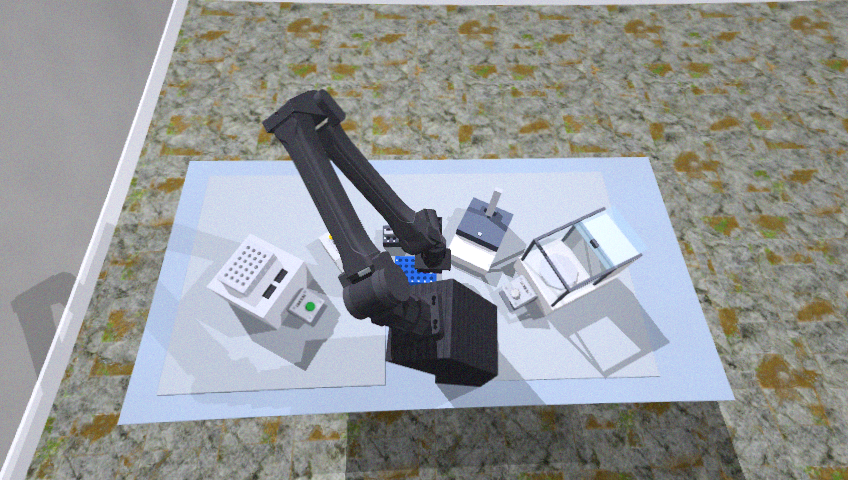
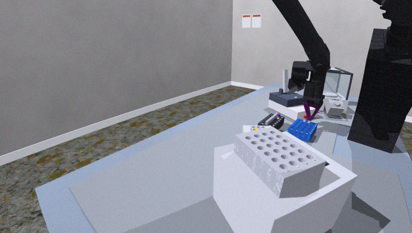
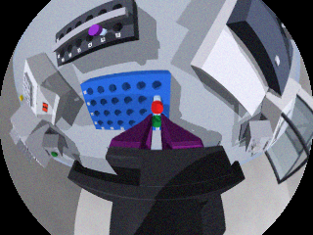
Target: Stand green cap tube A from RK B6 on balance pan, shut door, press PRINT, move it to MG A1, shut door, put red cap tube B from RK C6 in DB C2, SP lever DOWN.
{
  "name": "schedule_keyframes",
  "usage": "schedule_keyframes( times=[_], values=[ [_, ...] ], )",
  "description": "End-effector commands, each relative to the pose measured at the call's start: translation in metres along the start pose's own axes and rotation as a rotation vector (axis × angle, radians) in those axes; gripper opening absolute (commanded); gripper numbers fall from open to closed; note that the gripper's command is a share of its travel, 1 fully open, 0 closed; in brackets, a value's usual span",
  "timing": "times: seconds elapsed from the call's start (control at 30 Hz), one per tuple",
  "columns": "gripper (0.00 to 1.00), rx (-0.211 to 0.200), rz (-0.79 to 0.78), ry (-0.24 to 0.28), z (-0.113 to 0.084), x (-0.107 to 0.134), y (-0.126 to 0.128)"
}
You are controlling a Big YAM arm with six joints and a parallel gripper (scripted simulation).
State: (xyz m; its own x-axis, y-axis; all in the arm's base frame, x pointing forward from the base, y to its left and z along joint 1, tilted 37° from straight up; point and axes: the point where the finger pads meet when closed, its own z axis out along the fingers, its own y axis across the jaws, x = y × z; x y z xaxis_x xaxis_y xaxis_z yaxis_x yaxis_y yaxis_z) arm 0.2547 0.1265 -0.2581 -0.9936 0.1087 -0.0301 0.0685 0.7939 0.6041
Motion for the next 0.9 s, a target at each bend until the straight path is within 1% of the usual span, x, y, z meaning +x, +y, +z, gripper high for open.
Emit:
schedule_keyframes(
  times=[0.0,0.37,0.4,0.47,0.57,0.7,0.8,0.87],
  values=[
    [0.09,0.005,0.009,0.006,-0.011,0.007,-0.002],
    [0.09,0.004,0.007,0.003,-0.013,0.005,-0.003],
    [0.09,0.007,0.013,0.015,-0.012,0.01,-0.005],
    [0.09,0.005,0.01,0.008,-0.017,0.009,-0.003],
    [0.09,0.003,0.005,0.001,-0.017,0.004,-0.002],
    [0.09,0.005,0.011,0.008,-0.02,0.009,-0.003],
    [0.09,0.004,0.005,0.0,-0.021,0.004,-0.003],
    [0.09,0.005,0.01,0.008,-0.021,0.007,-0.004]
  ],
)
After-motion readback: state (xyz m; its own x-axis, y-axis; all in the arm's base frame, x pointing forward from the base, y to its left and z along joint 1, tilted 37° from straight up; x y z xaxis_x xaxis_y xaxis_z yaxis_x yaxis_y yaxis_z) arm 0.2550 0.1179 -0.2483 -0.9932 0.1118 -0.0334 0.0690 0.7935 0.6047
